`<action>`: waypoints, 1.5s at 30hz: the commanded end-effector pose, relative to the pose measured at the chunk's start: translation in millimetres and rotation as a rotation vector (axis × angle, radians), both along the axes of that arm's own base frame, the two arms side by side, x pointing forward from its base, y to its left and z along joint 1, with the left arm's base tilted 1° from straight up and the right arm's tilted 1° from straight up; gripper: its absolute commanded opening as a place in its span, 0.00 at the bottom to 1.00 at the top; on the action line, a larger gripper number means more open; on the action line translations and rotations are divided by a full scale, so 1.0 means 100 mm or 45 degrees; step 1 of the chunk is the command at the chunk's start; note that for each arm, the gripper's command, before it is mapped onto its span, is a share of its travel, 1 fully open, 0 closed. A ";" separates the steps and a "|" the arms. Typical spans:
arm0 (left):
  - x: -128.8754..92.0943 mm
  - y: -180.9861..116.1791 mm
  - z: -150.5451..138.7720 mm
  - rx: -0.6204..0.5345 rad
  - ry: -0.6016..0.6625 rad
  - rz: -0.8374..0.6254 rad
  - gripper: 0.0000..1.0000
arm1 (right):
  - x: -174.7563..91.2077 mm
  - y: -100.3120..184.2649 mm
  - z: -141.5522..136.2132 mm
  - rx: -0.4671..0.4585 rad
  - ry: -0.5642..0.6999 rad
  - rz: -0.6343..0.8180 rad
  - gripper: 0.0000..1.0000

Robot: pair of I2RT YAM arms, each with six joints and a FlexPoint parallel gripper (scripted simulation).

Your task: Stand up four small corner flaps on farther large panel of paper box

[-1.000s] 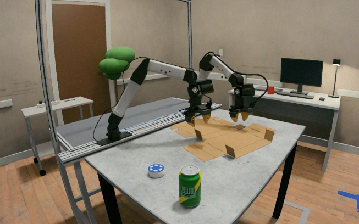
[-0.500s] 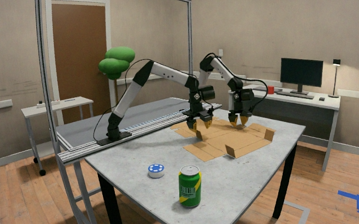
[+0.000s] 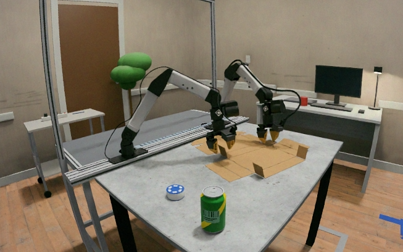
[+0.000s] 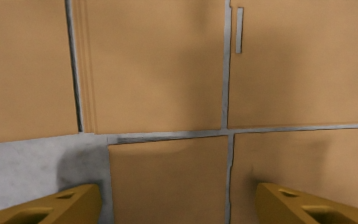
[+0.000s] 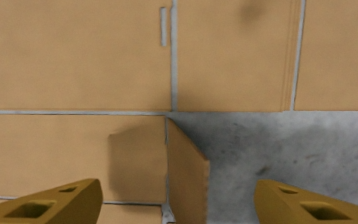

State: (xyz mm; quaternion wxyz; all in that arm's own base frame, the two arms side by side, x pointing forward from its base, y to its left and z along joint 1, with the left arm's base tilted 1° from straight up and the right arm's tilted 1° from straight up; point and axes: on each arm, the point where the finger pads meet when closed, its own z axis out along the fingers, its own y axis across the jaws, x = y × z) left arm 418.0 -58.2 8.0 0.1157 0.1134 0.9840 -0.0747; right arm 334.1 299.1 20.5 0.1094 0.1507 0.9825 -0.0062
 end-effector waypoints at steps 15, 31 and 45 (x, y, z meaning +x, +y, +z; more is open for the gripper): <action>0.03 -0.01 -0.05 0.005 -0.020 0.013 0.77 | 0.09 -0.12 -0.24 -0.044 -0.040 0.021 0.77; 0.04 0.03 -0.07 0.005 -0.023 0.021 0.77 | 0.04 -0.15 -0.28 -0.145 0.007 0.016 0.77; 0.04 0.01 -0.03 0.007 -0.035 0.026 0.77 | 0.00 -0.22 -0.36 -0.248 0.053 0.011 0.77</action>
